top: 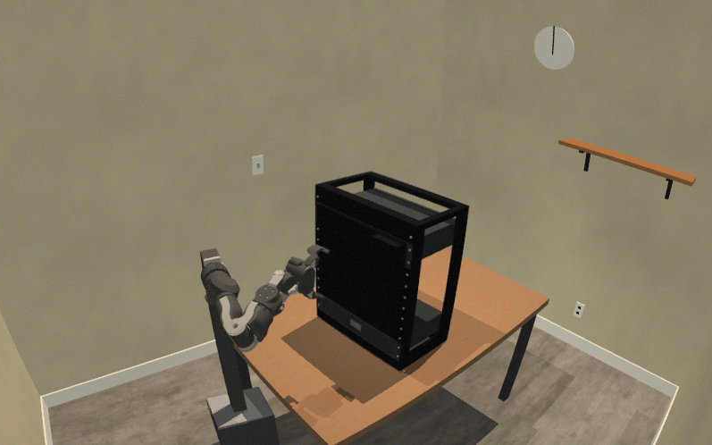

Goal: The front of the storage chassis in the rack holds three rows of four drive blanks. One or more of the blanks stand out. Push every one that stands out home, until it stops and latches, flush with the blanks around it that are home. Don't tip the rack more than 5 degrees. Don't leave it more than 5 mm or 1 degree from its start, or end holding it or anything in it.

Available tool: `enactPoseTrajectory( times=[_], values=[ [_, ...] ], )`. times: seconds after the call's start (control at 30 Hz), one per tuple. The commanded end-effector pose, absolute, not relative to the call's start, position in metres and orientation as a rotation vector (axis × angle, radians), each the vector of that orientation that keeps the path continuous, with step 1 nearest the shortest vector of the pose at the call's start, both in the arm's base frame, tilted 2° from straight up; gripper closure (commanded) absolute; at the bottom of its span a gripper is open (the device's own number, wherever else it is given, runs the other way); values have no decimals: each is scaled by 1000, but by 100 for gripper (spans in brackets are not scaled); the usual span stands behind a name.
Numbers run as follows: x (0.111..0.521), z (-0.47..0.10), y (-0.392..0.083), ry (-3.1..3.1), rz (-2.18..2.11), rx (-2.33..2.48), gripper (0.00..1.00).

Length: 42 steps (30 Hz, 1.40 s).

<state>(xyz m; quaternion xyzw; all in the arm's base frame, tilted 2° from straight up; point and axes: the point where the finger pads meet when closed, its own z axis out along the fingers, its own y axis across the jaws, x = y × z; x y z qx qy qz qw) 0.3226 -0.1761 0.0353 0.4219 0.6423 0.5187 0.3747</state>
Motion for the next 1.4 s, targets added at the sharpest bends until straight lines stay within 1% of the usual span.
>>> enactPoseTrajectory(
  times=[0.0,0.57,1.37],
  values=[
    [322,46,-179,1586,1355,1074,0],
    [309,69,-199,1422,1342,1077,0],
    [308,71,-201,1409,1341,1076,0]
  ],
)
